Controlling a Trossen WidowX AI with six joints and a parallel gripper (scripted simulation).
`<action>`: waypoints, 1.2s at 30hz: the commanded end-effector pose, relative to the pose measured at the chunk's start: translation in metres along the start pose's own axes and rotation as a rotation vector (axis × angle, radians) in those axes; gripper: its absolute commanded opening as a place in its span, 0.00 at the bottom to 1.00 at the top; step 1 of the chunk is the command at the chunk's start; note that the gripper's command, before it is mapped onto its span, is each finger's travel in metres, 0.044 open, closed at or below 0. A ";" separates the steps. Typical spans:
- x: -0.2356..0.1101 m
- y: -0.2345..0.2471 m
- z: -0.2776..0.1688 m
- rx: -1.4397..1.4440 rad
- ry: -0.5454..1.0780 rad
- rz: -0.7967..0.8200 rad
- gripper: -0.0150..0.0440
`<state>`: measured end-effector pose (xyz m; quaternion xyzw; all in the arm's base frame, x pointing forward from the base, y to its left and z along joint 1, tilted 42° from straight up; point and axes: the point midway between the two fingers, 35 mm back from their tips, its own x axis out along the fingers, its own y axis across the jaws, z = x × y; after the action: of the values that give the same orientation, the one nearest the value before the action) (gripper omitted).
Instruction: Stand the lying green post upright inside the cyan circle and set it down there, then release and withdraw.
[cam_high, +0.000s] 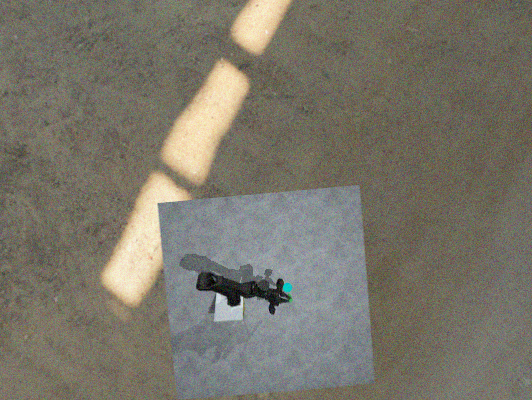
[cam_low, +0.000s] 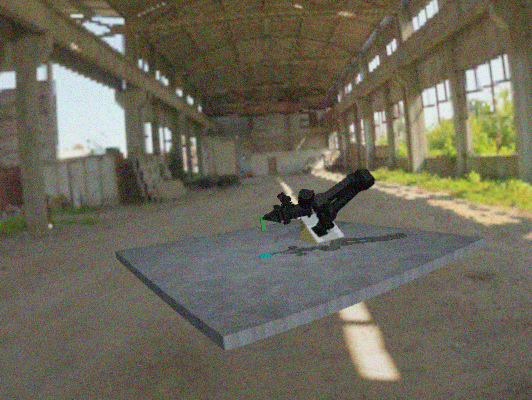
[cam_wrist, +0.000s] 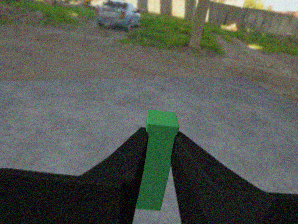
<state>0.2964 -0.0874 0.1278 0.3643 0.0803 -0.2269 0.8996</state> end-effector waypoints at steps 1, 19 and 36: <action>-0.002 0.000 0.001 0.008 -0.011 0.004 0.29; 0.002 0.001 -0.008 0.009 -0.009 0.003 0.29; 0.011 0.002 -0.052 0.012 -0.005 0.000 0.29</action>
<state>0.3088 -0.0580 0.0957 0.3691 0.0731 -0.2254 0.8987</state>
